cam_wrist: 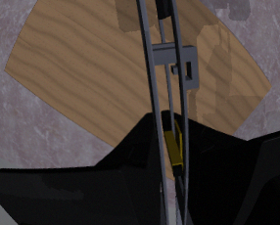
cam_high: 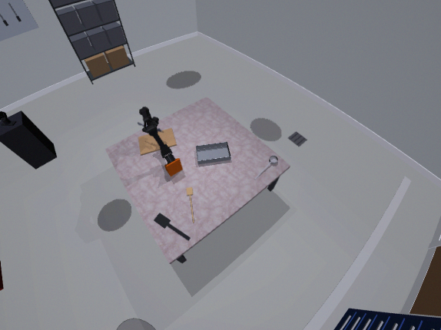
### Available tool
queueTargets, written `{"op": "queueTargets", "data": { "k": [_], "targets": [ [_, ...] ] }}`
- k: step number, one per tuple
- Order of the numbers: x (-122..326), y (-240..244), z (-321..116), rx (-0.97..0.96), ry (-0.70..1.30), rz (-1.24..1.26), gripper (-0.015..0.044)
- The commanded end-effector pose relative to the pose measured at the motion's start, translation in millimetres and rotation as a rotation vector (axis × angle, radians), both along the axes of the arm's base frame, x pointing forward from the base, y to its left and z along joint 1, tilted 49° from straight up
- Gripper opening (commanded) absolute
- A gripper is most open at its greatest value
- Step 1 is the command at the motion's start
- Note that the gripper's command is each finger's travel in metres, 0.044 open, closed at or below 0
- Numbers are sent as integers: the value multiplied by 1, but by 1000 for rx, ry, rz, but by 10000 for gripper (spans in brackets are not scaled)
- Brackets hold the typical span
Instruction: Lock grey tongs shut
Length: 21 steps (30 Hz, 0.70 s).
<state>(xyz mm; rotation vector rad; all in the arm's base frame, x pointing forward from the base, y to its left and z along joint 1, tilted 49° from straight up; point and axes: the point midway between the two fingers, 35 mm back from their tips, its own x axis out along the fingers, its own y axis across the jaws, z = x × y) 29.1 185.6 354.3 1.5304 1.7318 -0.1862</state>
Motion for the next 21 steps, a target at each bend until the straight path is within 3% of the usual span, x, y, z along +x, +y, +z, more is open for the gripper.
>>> {"op": "queueTargets", "data": {
  "k": [1,21],
  "targets": [
    [0,-1,1,6,3,-7,-150],
    [16,40,21,414,225,-5,-150]
  ]
}}
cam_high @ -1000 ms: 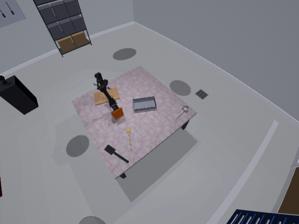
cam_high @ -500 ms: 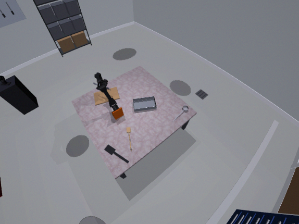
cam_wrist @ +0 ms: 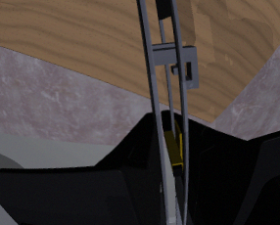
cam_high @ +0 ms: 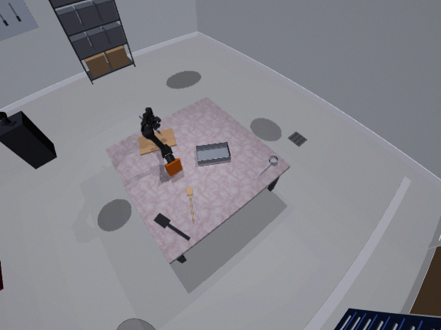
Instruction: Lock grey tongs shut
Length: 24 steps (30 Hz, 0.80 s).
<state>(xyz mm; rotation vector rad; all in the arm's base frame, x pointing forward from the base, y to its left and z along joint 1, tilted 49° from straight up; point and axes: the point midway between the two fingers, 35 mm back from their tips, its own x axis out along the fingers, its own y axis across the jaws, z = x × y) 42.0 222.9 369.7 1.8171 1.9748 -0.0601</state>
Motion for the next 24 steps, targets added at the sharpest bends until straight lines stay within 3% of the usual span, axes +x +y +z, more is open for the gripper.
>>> {"op": "queueTargets", "data": {
  "k": [1,24],
  "targets": [
    [4,3,7,105,36,16,-150],
    [12,-14,0,421,32,198,-150]
  ]
}}
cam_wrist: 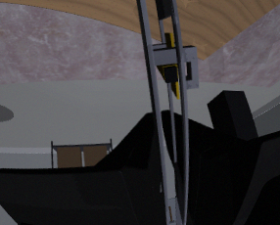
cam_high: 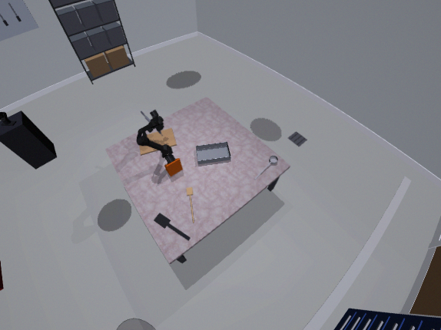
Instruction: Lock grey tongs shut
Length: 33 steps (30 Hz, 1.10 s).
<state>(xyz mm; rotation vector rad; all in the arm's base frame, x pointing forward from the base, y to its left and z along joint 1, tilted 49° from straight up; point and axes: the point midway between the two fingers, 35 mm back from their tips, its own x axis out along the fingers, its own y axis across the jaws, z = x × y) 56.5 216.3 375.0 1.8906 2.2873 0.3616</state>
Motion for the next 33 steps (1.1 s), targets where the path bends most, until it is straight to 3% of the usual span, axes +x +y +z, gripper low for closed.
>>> {"op": "queueTargets", "data": {
  "k": [1,14,33],
  "targets": [
    [-3,-9,-7,34,-30,41,-150],
    [-14,-34,-45,31,-147,150,-150],
    [-14,-35,-46,30,-148,151,-150]
  ]
}}
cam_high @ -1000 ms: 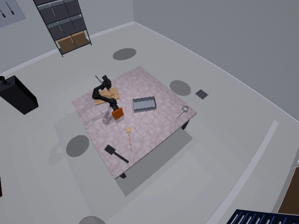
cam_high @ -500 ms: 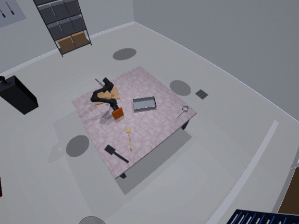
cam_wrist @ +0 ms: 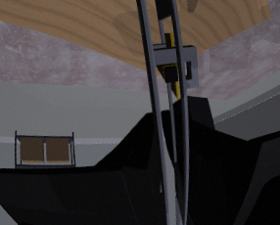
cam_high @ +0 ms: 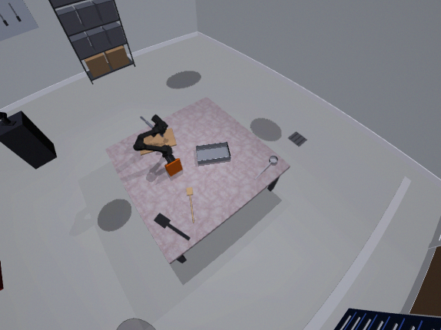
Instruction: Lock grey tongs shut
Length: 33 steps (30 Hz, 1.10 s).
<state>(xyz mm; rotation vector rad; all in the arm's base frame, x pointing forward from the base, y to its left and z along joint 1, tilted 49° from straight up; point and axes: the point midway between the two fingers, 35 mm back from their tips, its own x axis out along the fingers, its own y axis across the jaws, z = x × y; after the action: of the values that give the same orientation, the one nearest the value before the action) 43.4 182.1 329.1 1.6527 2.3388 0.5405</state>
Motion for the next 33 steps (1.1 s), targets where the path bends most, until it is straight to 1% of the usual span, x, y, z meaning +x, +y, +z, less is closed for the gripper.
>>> {"op": "queueTargets", "data": {
  "k": [1,22,33],
  "targets": [
    [-1,0,0,-2,0,4,-150],
    [-1,0,0,-2,1,4,-150],
    [7,18,31,15,91,-65,-150]
  ]
}}
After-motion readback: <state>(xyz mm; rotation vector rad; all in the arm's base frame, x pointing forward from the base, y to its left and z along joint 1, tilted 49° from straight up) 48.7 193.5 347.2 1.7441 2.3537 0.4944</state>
